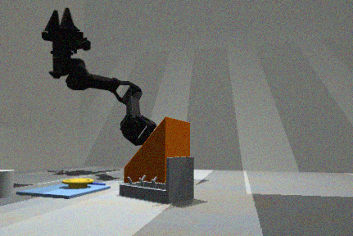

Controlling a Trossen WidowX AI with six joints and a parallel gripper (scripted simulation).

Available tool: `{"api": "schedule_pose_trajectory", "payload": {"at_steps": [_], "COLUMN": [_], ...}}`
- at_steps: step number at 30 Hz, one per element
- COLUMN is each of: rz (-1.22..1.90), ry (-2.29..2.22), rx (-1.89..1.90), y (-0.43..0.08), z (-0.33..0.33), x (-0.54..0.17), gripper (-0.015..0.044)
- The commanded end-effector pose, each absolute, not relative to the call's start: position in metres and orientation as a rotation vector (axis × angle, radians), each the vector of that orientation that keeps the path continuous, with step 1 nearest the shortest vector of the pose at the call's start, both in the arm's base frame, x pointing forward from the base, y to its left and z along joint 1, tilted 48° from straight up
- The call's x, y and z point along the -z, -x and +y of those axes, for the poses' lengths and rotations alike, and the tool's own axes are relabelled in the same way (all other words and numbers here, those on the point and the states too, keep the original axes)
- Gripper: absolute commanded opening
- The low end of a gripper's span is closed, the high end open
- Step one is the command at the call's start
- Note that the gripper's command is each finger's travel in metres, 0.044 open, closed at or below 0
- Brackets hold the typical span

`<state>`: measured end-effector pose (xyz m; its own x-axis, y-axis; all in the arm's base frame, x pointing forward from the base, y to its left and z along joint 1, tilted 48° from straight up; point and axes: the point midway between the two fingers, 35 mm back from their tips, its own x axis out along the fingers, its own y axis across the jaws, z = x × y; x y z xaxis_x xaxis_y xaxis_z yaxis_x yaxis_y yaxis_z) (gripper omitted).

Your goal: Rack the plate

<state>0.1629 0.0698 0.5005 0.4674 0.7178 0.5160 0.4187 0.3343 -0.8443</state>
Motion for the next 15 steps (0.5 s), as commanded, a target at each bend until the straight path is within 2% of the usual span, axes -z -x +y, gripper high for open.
{"api": "schedule_pose_trajectory", "payload": {"at_steps": [1,15], "rz": [-1.142,-0.876], "ry": [1.282,0.905], "rx": [-0.265,-0.251], "y": [-0.164,-0.237], "z": [0.069,0.029], "x": [-0.501,-0.493], "gripper": [0.04,0.04]}}
